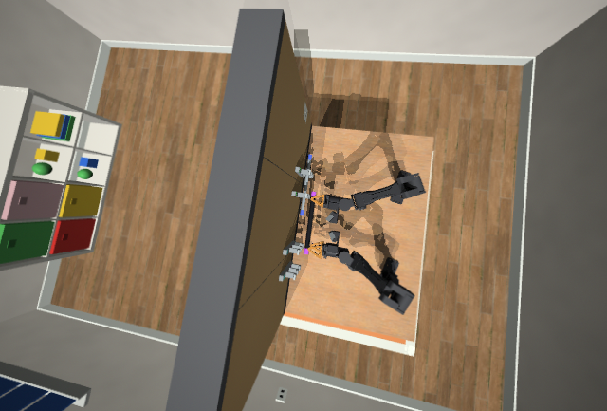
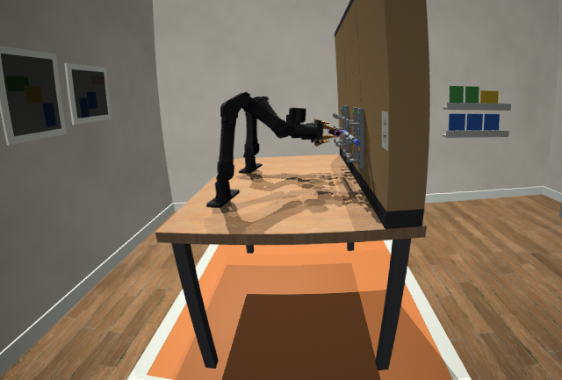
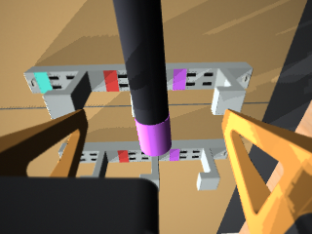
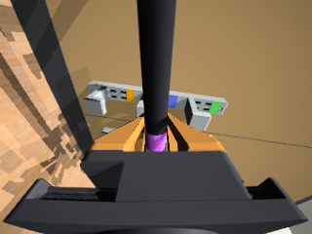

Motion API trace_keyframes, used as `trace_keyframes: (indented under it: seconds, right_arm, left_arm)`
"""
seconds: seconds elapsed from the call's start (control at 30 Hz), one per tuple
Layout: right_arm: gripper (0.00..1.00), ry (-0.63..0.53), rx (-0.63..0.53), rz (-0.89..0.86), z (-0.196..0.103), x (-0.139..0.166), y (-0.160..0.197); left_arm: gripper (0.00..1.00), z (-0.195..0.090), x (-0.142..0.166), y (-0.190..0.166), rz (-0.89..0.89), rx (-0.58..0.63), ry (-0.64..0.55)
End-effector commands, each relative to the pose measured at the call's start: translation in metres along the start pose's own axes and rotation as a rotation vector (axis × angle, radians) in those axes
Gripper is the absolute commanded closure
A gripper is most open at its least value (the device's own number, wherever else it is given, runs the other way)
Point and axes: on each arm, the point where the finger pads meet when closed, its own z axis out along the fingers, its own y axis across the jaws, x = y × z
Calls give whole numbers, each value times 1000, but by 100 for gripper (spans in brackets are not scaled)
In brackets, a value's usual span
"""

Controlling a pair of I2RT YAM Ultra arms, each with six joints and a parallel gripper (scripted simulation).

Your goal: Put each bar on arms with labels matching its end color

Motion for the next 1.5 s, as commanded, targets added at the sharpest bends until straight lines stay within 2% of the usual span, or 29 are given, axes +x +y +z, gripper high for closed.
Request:
trace_keyframes:
  seconds: [0.0, 0.33, 1.47]
  right_arm:
    - [100, -2, 120, 91, -10, 5, -46]
    - [100, -2, 120, 91, -10, 5, -46]
    - [100, -2, 120, 91, -9, 5, -47]
  left_arm:
    - [0, 9, 0, 12, -14, -25, 0]
    - [0, 21, 0, 14, -14, -25, 0]
    - [0, 24, 5, 14, -14, -25, 0]
